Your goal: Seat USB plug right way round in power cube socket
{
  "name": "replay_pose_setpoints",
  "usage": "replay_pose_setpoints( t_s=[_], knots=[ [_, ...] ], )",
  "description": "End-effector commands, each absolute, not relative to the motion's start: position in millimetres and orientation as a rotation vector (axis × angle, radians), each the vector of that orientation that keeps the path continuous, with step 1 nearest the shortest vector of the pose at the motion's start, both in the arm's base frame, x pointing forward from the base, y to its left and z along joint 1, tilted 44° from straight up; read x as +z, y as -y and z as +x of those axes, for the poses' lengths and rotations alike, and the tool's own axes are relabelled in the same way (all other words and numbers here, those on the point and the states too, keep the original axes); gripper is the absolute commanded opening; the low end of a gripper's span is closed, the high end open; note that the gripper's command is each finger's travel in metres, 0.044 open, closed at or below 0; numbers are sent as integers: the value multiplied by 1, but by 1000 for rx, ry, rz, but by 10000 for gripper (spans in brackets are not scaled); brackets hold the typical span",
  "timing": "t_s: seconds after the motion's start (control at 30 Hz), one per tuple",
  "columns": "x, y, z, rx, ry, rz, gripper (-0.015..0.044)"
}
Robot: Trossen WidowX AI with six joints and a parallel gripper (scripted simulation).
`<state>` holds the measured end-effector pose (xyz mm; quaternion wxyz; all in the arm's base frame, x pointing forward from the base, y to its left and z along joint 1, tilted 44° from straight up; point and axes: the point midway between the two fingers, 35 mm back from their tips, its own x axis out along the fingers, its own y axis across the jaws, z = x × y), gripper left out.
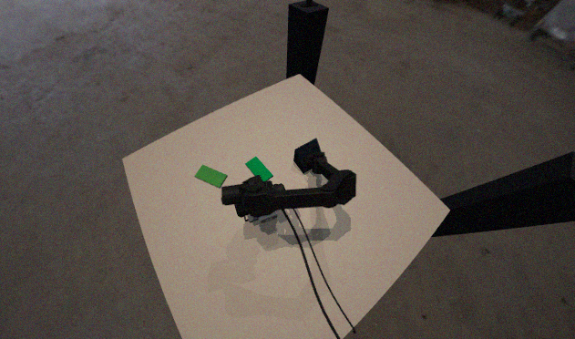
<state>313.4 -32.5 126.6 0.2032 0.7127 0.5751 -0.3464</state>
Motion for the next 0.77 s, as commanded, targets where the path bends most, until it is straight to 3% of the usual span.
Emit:
replay_pose_setpoints(
  t_s=[0.0,0.73],
  knots=[
    [127,33,313,-967,-1604,1990,95],
    [135,40,312,-967,-1604,1989,95]
  ],
)
